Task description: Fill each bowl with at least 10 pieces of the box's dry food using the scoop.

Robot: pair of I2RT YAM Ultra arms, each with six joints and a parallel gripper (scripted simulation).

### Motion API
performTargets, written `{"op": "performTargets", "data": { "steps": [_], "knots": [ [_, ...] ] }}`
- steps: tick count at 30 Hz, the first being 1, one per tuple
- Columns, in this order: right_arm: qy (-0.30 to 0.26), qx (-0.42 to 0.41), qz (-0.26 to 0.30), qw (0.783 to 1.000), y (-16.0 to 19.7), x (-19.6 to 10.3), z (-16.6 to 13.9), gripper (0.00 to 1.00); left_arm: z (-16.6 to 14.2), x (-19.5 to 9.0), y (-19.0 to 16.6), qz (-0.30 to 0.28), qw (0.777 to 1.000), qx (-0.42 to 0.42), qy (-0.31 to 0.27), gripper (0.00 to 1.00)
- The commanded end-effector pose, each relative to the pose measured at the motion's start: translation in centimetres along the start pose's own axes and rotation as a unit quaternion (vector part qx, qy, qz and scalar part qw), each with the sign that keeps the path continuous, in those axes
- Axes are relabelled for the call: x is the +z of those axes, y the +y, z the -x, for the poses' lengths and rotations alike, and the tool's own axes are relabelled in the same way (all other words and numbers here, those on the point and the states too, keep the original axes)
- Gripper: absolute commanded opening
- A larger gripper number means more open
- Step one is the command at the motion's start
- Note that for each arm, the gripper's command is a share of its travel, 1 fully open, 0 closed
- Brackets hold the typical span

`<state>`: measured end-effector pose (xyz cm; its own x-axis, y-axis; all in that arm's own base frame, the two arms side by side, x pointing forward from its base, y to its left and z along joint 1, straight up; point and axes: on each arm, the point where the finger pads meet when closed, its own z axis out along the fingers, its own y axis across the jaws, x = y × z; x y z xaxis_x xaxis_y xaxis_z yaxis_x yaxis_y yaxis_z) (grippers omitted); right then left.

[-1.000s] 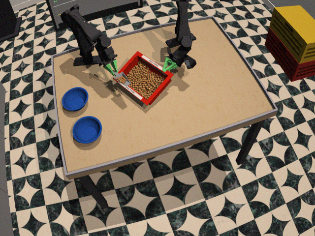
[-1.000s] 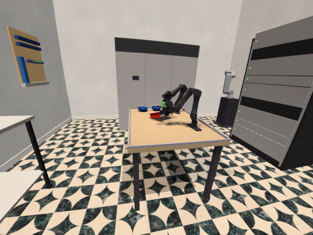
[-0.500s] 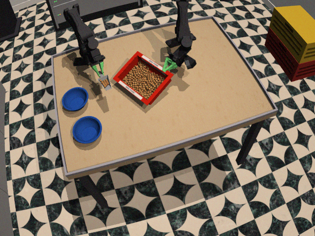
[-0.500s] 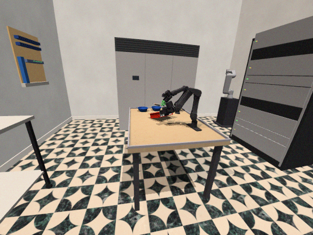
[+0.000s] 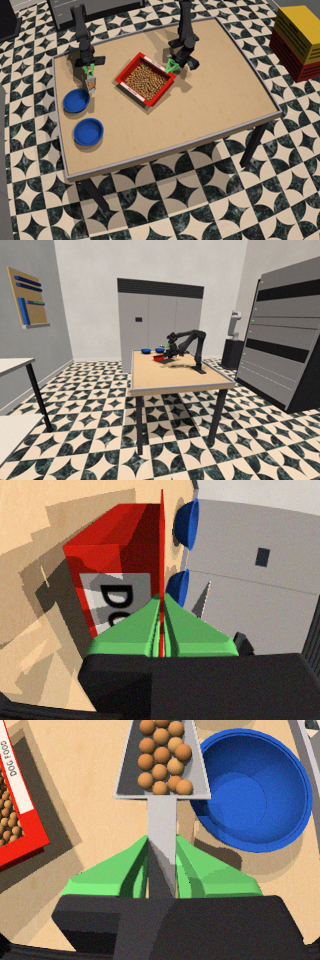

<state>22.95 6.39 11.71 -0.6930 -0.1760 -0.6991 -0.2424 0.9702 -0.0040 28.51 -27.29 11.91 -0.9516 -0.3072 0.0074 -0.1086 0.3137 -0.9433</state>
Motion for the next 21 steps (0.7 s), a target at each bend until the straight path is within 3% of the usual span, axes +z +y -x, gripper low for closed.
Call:
{"op": "performTargets", "data": {
  "steps": [1,5,7,14,21],
  "knots": [
    [-0.002,0.011,-0.008,1.000,-1.2,-1.2,-0.9,0.00,1.0,-0.6,-4.3,-0.049,0.997,0.053,-0.014,0.00],
    [-0.006,0.024,-0.021,0.999,-2.0,-1.8,-1.0,0.00,1.0,-0.6,-4.3,-0.049,0.997,0.053,-0.014,0.00],
    [0.012,0.039,-0.033,0.999,-2.8,-1.5,-3.0,0.00,1.0,-0.6,-4.3,-0.049,0.997,0.053,-0.014,0.00],
    [0.015,0.086,-0.076,0.993,-5.1,-3.0,-5.3,0.00,1.0,-0.6,-4.3,-0.049,0.997,0.053,-0.014,0.00],
    [0.000,0.102,-0.092,0.991,-5.9,-3.4,-5.5,0.00,1.0,-0.6,-4.3,-0.049,0.997,0.053,-0.014,0.00]
  ]
}}
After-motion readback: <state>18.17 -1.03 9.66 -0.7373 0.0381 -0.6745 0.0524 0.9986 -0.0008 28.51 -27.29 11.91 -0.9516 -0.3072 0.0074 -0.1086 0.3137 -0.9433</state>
